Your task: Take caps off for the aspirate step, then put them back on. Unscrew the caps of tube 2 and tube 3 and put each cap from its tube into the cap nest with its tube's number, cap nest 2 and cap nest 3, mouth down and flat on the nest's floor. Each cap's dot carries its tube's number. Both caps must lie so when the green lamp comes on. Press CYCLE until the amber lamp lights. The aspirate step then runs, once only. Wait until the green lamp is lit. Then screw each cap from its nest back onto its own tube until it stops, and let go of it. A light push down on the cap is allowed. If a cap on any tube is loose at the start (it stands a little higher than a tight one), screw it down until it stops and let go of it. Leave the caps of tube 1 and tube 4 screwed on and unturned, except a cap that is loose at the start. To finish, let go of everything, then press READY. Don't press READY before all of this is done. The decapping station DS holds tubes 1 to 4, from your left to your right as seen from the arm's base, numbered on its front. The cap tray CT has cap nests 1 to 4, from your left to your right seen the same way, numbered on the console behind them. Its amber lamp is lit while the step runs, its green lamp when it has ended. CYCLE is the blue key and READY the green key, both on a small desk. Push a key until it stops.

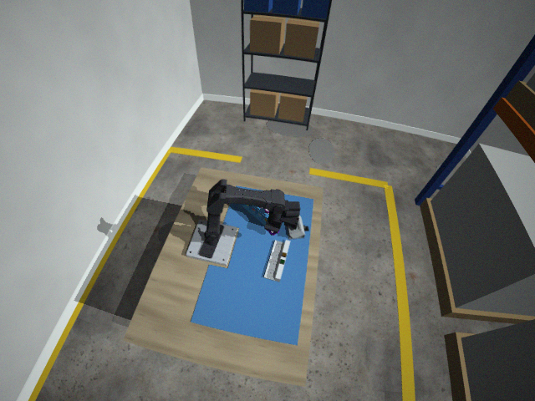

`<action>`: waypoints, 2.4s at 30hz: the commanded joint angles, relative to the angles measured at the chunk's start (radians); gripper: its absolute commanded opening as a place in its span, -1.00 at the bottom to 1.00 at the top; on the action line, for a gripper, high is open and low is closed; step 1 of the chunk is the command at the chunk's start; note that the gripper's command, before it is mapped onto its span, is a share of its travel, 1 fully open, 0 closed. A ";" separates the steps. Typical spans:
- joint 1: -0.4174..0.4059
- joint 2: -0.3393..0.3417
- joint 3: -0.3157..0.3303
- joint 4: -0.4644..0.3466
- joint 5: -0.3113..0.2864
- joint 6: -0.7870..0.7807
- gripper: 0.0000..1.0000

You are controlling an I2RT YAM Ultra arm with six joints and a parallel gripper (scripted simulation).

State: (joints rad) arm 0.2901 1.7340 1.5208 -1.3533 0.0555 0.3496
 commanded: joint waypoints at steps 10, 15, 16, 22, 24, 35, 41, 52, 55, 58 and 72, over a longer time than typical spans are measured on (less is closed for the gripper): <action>-0.177 0.091 0.154 -0.027 -0.002 -0.223 -1.00; -0.178 0.090 0.134 -0.008 -0.002 -0.223 -1.00; -0.179 0.090 0.114 0.012 -0.002 -0.224 -1.00; -0.183 0.095 0.002 0.130 -0.003 -0.229 -1.00; -0.185 0.100 -0.032 0.168 -0.003 -0.230 -1.00; -0.192 0.143 -0.158 0.337 -0.003 -0.237 -1.00; -0.196 0.184 -0.228 0.449 -0.003 -0.242 -1.00; -0.197 0.188 -0.234 0.460 -0.003 -0.243 -1.00; -0.197 0.188 -0.234 0.460 -0.003 -0.243 -1.00; -0.197 0.189 -0.234 0.459 -0.003 -0.242 -1.00; -0.199 0.193 -0.230 0.460 -0.003 -0.245 -1.00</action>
State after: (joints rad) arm 0.0933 1.9331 1.2816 -0.9009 0.0532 0.1074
